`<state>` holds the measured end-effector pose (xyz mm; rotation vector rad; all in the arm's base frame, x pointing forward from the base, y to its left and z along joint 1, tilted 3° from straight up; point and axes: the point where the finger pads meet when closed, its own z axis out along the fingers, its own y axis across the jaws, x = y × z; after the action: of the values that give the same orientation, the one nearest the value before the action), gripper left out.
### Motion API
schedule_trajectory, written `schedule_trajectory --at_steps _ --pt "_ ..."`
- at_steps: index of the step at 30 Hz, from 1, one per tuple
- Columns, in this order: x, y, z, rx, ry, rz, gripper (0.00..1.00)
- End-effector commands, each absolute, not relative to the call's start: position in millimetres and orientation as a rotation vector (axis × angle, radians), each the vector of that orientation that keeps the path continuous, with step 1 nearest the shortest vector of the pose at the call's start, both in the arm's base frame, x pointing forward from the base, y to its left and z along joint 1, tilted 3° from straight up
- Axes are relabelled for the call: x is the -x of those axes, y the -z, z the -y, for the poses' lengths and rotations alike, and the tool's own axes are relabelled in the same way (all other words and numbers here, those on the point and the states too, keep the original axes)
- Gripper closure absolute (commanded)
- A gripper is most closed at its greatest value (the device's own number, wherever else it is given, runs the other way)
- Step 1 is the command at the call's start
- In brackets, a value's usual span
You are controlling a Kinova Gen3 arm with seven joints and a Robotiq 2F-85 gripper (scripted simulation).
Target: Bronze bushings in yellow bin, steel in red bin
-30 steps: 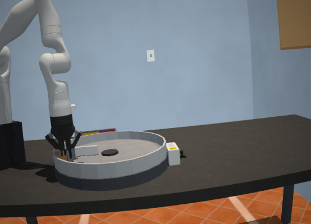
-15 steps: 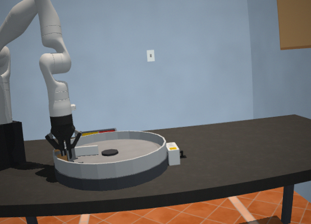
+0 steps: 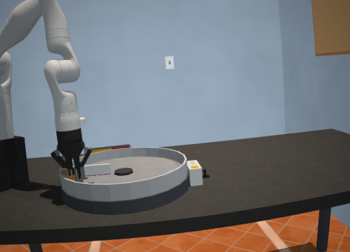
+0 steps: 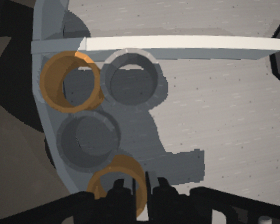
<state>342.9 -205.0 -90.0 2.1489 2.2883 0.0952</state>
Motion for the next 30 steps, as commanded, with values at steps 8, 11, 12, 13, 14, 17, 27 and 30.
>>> schedule_trajectory --at_steps 8,11,12,13,14,17,27,30 --pt "-343.4 88.2 205.4 -2.149 -0.095 -2.287 1.0" --pt "-343.3 87.6 205.4 -2.15 -0.095 -2.287 1.0" --pt "-343.3 87.0 205.4 -2.15 -0.094 -2.287 1.0" --pt "-343.3 86.4 205.5 -2.151 -0.094 -2.287 1.0" --pt "-343.3 86.4 205.5 -2.151 -0.094 -2.287 1.0" --pt "-343.3 85.8 205.5 -2.151 -0.093 -2.288 1.0" --pt "-343.2 83.4 205.6 -2.153 -0.092 -2.288 1.0" --pt "-343.2 82.9 205.6 -2.153 -0.092 -2.288 1.0"
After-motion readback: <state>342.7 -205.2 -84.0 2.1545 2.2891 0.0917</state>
